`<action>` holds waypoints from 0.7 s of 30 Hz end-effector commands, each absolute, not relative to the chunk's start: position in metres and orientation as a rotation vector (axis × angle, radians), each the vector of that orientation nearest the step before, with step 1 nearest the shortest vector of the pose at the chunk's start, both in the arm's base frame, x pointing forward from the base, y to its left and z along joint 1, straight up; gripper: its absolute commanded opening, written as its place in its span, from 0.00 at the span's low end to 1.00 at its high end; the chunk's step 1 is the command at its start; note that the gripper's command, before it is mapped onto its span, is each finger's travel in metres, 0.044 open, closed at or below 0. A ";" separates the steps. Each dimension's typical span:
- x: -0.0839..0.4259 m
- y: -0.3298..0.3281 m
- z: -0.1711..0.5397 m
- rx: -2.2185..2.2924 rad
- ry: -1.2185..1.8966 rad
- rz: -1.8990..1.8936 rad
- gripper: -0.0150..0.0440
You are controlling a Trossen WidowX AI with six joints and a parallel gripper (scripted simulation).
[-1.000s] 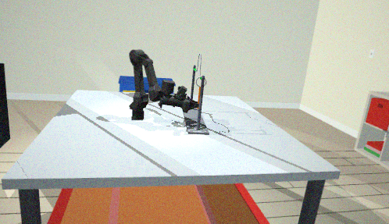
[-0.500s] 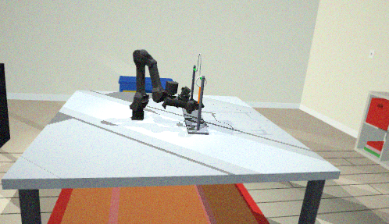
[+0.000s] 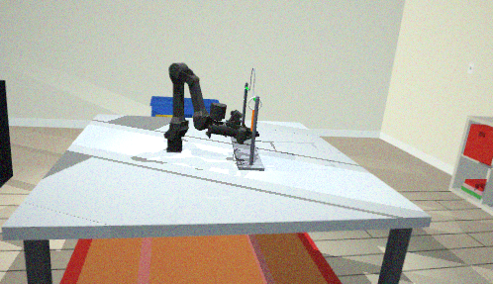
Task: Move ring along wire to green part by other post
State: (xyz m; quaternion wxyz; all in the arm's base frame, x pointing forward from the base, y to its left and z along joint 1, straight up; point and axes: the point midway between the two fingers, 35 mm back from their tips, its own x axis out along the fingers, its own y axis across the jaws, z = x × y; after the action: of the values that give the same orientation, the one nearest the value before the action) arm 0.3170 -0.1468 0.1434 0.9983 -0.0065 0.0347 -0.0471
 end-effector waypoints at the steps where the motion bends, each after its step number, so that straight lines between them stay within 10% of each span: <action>1: 0.317 -0.148 0.144 -0.009 0.069 -0.099 0.53; 16: 0.317 -0.147 0.143 -0.013 0.069 -0.094 0.01; 21: 0.317 -0.147 0.143 -0.013 0.069 -0.094 0.00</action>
State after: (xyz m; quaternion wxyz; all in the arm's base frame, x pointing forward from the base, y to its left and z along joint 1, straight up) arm 0.3171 -0.1468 0.1435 0.9983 -0.0062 0.0346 -0.0471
